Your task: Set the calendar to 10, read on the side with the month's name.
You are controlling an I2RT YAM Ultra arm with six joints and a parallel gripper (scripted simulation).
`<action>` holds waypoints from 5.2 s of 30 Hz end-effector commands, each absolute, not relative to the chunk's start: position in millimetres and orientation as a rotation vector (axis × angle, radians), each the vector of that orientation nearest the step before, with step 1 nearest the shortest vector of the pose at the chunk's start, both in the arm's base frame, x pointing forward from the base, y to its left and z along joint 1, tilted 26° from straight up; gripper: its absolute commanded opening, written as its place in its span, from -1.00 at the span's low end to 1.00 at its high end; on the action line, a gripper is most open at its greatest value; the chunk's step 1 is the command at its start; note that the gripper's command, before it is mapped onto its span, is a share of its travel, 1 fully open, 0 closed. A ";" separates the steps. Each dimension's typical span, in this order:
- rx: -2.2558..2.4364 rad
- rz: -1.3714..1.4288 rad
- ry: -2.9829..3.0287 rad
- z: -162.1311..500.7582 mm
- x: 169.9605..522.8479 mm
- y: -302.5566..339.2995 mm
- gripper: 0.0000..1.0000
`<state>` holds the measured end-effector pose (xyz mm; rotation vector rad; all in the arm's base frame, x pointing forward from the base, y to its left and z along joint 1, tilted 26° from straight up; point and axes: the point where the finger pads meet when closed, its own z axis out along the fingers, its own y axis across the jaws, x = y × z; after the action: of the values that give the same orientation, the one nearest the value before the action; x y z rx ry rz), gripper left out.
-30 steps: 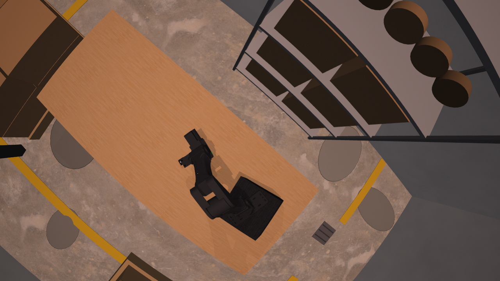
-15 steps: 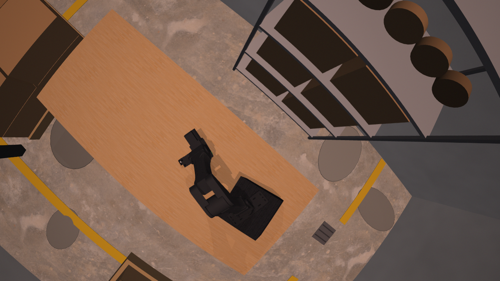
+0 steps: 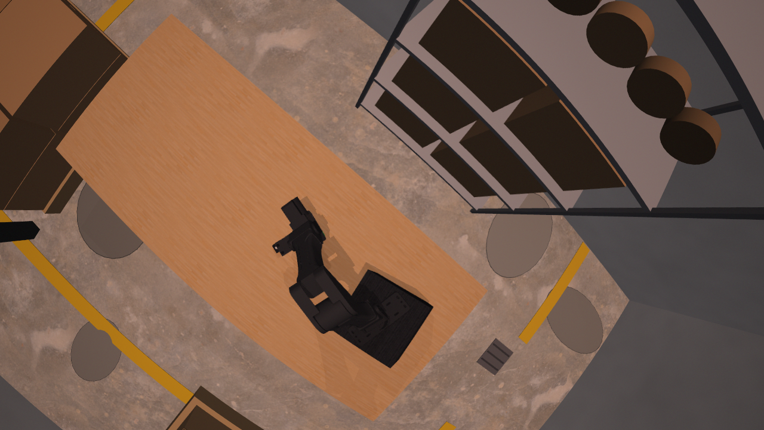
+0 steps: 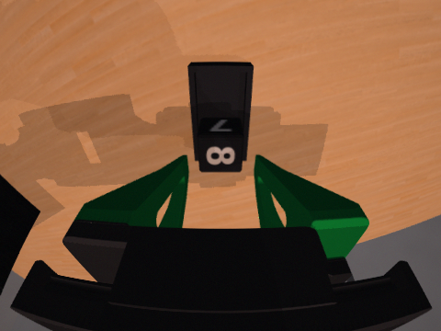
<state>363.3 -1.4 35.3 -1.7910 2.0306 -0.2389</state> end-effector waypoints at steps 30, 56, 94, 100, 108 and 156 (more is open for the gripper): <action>-1.786 -0.246 2.026 37.6 364.2 -1.6 -0.11; -1.786 -0.246 2.026 37.5 364.1 -1.5 -0.11; -1.786 -0.246 2.026 17.5 373.5 1.7 -0.11; -1.786 -0.246 2.026 12.9 375.6 2.5 -0.11; -1.786 -0.246 2.026 12.4 375.8 2.6 -0.11; -1.786 -0.246 2.026 12.4 375.8 2.6 -0.49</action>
<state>374.4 2.8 9.7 -1.7910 2.0314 -0.2382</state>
